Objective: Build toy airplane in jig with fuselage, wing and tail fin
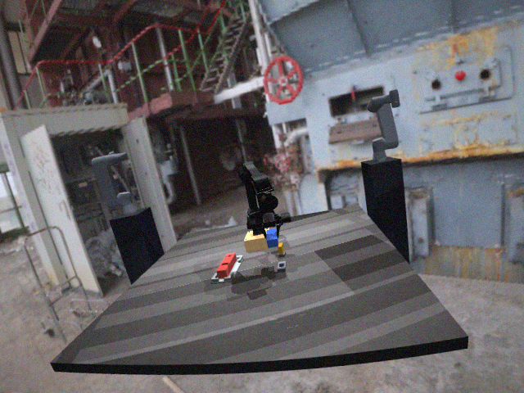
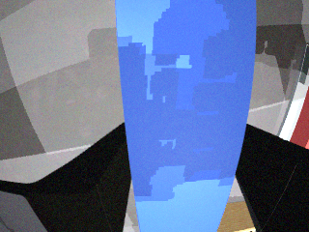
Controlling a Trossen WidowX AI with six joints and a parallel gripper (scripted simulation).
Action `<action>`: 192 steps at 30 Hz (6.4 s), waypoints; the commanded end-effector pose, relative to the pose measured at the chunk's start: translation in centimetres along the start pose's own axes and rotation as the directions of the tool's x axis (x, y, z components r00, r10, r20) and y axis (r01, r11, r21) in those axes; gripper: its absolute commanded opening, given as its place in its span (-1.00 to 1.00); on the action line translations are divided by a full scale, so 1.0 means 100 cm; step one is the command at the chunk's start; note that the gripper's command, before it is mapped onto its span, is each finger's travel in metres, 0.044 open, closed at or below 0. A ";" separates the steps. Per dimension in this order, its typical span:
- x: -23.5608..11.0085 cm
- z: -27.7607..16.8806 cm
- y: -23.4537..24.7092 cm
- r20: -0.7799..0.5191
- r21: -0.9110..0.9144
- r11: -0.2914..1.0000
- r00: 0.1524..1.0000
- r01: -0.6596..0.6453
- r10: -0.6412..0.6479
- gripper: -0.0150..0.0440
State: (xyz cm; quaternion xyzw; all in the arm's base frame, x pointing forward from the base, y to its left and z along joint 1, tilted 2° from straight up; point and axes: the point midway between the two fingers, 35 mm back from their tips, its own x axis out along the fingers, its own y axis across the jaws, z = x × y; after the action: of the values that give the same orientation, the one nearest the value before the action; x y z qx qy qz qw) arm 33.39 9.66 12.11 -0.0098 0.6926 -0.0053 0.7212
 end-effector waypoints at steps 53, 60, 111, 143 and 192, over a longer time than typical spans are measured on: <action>0.028 -0.018 -0.178 0.001 -0.824 0.567 1.000 0.004 -0.006 -0.49; 0.032 -0.027 -0.198 0.000 -0.883 0.469 1.000 0.003 -0.005 -0.49; 0.045 -0.058 -0.251 -0.001 -0.992 0.130 1.000 0.001 -0.015 0.17; 0.080 -0.058 -0.251 -0.001 -0.992 0.130 1.000 0.001 -0.015 0.17; -0.005 -0.054 -0.253 -0.001 -0.989 0.145 1.000 0.001 -0.015 1.00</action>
State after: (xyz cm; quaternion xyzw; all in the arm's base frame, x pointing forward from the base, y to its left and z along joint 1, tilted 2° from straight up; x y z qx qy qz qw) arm 28.12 -15.68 13.19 -0.4918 0.5273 0.4418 0.5338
